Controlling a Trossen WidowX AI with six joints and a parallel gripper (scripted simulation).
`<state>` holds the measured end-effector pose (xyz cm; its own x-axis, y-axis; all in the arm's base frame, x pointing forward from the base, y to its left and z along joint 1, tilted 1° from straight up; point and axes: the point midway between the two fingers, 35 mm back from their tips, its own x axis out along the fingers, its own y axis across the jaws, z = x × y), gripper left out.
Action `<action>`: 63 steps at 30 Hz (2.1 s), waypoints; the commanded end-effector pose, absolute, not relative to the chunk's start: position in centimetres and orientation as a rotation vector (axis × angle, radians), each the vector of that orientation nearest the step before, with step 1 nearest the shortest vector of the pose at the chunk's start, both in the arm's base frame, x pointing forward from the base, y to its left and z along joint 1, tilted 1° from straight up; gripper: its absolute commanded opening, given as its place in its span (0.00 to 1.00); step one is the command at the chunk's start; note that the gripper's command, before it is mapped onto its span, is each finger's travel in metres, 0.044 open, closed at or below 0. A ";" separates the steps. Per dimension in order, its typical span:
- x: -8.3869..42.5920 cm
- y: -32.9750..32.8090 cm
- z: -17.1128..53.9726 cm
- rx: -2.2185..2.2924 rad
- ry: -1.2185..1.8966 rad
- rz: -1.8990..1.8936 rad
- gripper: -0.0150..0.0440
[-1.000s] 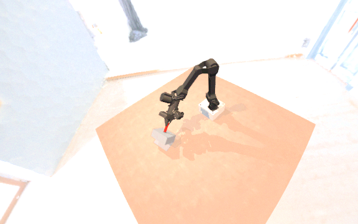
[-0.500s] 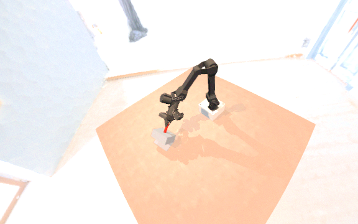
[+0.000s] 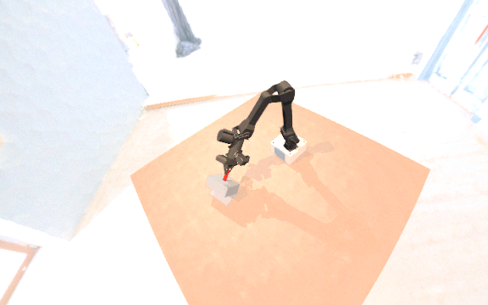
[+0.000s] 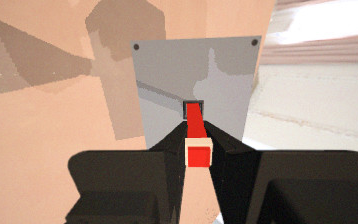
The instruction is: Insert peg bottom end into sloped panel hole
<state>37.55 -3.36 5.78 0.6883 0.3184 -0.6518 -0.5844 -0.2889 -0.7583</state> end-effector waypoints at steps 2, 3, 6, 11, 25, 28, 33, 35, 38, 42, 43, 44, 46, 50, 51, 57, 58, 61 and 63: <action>38.0 -3.3 5.5 -1.641 0.224 0.890 0.25; 38.0 -3.3 5.5 -1.641 0.224 0.890 0.25; 38.1 -3.2 5.4 -1.641 0.224 0.890 0.25; 38.3 -3.1 5.2 -1.641 0.224 0.890 0.25; 38.8 -3.0 4.8 -1.641 0.223 0.890 0.25; 38.5 -2.9 4.9 -1.642 0.219 0.895 0.25; 38.5 -2.9 4.9 -1.642 0.219 0.895 0.25; 38.5 -2.9 4.9 -1.642 0.219 0.895 0.30; 38.5 -2.9 4.9 -1.642 0.219 0.895 0.43; 38.5 -2.9 4.9 -1.642 0.219 0.895 0.61; 38.5 -2.9 4.9 -1.642 0.219 0.895 0.65; 38.5 -2.9 4.9 -1.642 0.219 0.895 0.70; 38.5 -2.9 4.9 -1.642 0.219 0.895 0.79; 38.4 -3.0 5.0 -1.642 0.220 0.895 0.97; 38.3 -3.0 5.1 -1.642 0.220 0.895 1.00; 37.9 -3.4 5.6 -1.642 0.222 0.896 1.00; 37.8 -3.5 5.7 -1.642 0.222 0.896 1.00; 37.5 -3.7 6.0 -1.642 0.223 0.897 1.00; 37.3 -3.8 6.2 -1.642 0.224 0.897 1.00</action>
<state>37.59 -3.63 5.67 0.6800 0.3166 -0.6613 -0.5962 -0.2863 -0.7501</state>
